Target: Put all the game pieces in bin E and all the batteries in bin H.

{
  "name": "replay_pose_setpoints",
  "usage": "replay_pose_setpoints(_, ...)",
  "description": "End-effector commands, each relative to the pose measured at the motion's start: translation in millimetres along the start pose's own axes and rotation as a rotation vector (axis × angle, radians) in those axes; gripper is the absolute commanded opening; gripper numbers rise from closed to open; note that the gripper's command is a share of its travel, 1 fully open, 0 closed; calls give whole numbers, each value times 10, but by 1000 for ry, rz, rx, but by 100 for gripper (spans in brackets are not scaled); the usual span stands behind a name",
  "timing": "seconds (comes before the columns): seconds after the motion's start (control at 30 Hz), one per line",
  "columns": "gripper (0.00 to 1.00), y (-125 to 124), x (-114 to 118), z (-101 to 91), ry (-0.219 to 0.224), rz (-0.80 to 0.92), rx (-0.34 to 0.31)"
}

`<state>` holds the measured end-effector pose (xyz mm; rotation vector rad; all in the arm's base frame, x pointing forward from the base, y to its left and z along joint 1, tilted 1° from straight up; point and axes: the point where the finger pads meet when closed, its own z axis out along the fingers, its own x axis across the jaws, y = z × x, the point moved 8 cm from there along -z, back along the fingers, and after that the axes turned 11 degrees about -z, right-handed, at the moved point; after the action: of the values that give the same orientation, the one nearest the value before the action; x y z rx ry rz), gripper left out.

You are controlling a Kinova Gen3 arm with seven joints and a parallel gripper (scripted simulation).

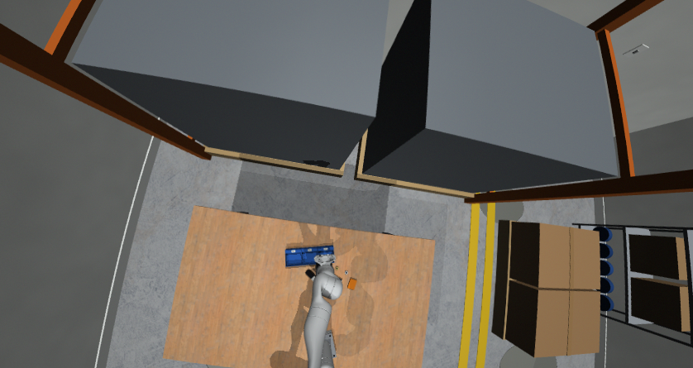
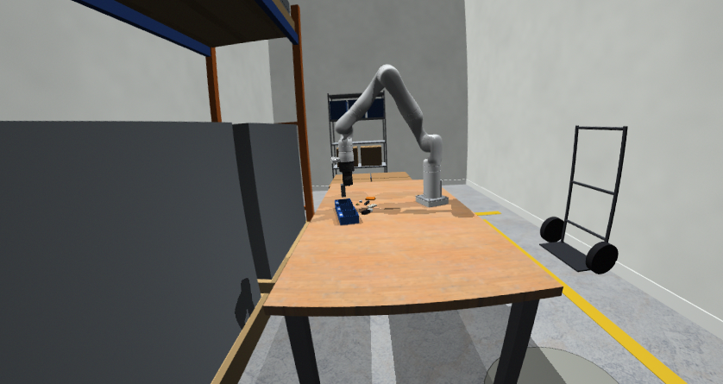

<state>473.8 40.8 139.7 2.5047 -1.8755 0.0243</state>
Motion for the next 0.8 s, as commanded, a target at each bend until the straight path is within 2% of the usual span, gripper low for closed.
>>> replay_pose_setpoints(0.0, 31, -35, -195, -12, -1, -19, 2)
replay_pose_setpoints(0.07, 31, -49, -295, -12, -1, -19, 2)
replay_pose_setpoints(0.13, 31, -49, -295, -12, -1, -19, 2)
replay_pose_setpoints(0.43, 31, -109, -734, -12, -1, -19, 2)
replay_pose_setpoints(0.7, 31, -109, -734, -12, -1, -19, 2)
replay_pose_setpoints(0.77, 31, -110, -734, 41, -1, -19, 2)
